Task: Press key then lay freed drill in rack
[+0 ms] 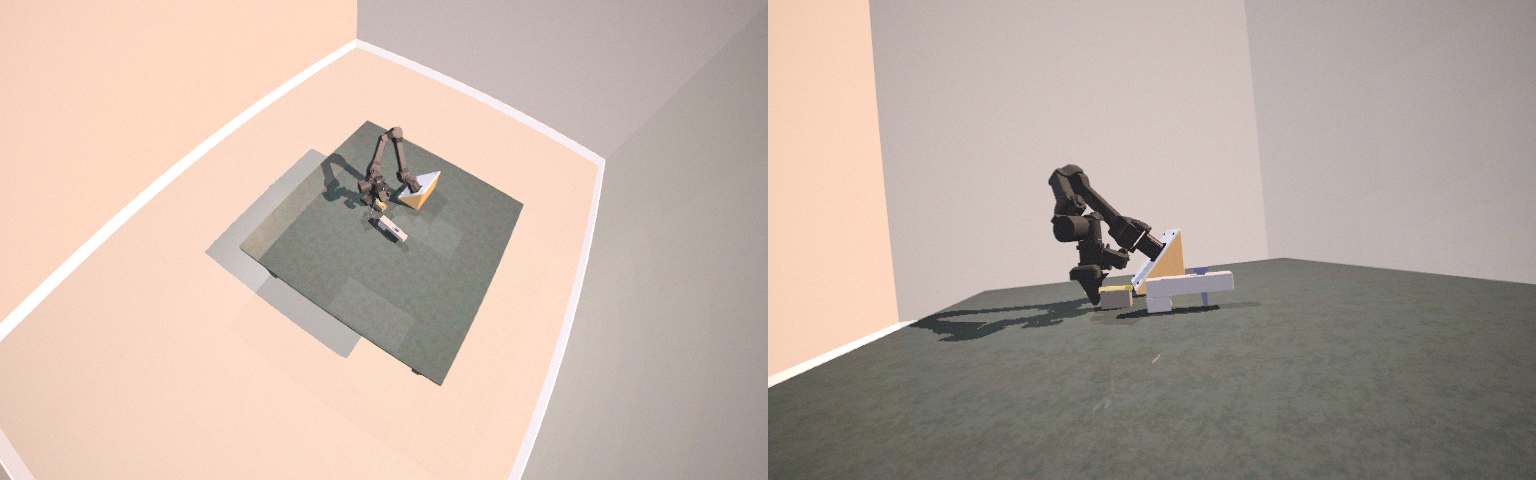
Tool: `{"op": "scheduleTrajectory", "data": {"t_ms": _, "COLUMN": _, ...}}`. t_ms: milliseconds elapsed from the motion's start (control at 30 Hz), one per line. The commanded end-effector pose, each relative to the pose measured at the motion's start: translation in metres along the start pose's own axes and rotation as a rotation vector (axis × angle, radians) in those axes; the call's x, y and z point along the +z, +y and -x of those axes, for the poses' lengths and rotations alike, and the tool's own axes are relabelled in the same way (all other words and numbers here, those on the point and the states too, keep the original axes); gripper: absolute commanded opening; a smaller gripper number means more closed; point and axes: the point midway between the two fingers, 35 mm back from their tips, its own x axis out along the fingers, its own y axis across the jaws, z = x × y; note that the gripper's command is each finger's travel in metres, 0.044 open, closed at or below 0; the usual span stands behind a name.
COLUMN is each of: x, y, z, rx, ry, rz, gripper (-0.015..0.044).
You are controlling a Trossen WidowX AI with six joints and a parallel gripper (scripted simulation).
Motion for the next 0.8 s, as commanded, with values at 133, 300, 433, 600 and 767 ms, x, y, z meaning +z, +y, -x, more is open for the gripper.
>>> {"op": "scheduleTrajectory", "data": {"t_ms": 133, "x": 0.000, "y": 0.000, "z": 0.000, "rx": -0.001, "ry": 0.001, "rz": -0.004, "gripper": 0.0263}}
{"op": "scheduleTrajectory", "data": {"t_ms": 300, "x": 0.000, "y": 0.000, "z": 0.000, "rx": -0.001, "ry": 0.001, "rz": -0.004, "gripper": 0.0394}}
{"op": "scheduleTrajectory", "data": {"t_ms": 433, "x": 0.000, "y": 0.000, "z": 0.005, "rx": 0.000, "ry": -0.001, "rz": -0.003, "gripper": 0.0440}}
{"op": "scheduleTrajectory", "data": {"t_ms": 600, "x": 0.002, "y": 0.001, "z": 0.027, "rx": 0.000, "ry": -0.005, "rz": 0.001, "gripper": 0.0440}}
{"op": "scheduleTrajectory", "data": {"t_ms": 767, "x": 0.003, "y": 0.001, "z": 0.046, "rx": 0.001, "ry": -0.006, "rz": 0.001, "gripper": 0.0440}}
